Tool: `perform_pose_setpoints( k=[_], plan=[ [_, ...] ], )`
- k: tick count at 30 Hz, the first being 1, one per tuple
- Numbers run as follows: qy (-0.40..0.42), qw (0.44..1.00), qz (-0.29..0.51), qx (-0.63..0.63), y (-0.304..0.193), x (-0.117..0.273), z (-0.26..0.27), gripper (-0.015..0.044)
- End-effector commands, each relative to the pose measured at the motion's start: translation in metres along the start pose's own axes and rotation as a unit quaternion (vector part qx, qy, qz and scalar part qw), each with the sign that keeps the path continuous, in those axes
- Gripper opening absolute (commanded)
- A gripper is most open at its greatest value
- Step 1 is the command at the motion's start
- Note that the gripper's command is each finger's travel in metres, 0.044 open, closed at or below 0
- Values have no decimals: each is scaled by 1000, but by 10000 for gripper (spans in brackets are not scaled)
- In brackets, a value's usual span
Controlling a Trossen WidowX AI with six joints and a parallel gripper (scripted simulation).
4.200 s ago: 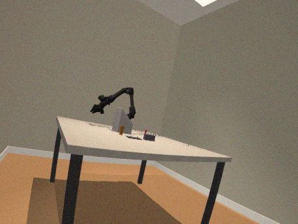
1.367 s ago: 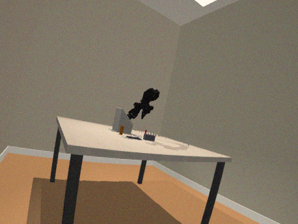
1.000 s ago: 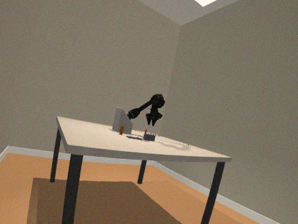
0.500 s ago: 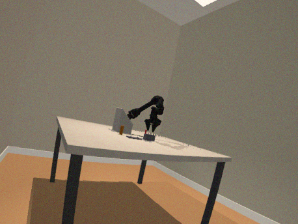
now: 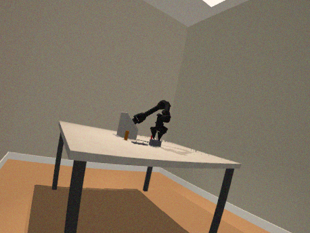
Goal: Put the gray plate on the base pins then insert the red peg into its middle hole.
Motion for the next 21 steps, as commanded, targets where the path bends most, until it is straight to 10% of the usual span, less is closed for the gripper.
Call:
perform_pose_setpoints(
  k=[1, 21],
  plan=[
    [5, 1000, 1, -3, 0, -9, 2, 440],
    [5, 1000, 0, -3, 0, -41, 3, 440]
  ],
)
Point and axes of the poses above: the point midway between the two fingers, 35 mm back from their tips, its own x axis back along the fingers, its own z axis across the jaws, y = z × x, the point moved 4 cm from there along x, back along the fingers, and after that the axes turned 7 degrees about -x, right-handed, at the moved point
